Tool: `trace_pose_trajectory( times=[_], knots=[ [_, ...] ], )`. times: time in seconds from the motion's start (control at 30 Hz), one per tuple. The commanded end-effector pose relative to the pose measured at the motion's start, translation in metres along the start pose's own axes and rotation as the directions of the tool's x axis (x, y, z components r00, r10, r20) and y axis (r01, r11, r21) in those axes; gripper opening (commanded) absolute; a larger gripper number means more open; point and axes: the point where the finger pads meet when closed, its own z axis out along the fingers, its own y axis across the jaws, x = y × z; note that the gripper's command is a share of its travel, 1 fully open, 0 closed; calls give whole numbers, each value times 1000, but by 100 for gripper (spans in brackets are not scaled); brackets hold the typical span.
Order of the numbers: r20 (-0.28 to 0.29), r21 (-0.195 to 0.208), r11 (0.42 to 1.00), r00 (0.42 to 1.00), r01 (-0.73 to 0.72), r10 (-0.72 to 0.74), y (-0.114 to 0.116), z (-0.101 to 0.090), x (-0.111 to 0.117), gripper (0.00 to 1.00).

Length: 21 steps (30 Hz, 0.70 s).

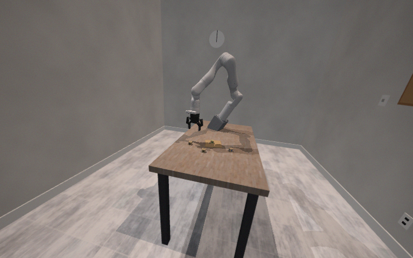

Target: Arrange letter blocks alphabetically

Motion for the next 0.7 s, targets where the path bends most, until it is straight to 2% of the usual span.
trace_pose_trajectory(
  times=[0.0, 0.33, 0.4, 0.5, 0.6, 0.67],
  knots=[
    [-2, -1, 1000, 1000, 0, 0, 0, -1, 1, 100],
    [-3, 0, 1000, 1000, 20, -20, -6, -3, 0, 100],
    [-6, 3, 997, 997, 77, -77, -25, -8, -4, 100],
    [-10, 7, 974, 974, 224, -224, -71, -20, -17, 100],
    [-8, 4, 923, 923, 385, -385, -116, -32, -39, 100],
    [-4, 1, 888, 888, 460, -460, -137, -37, -52, 100]
  ],
)
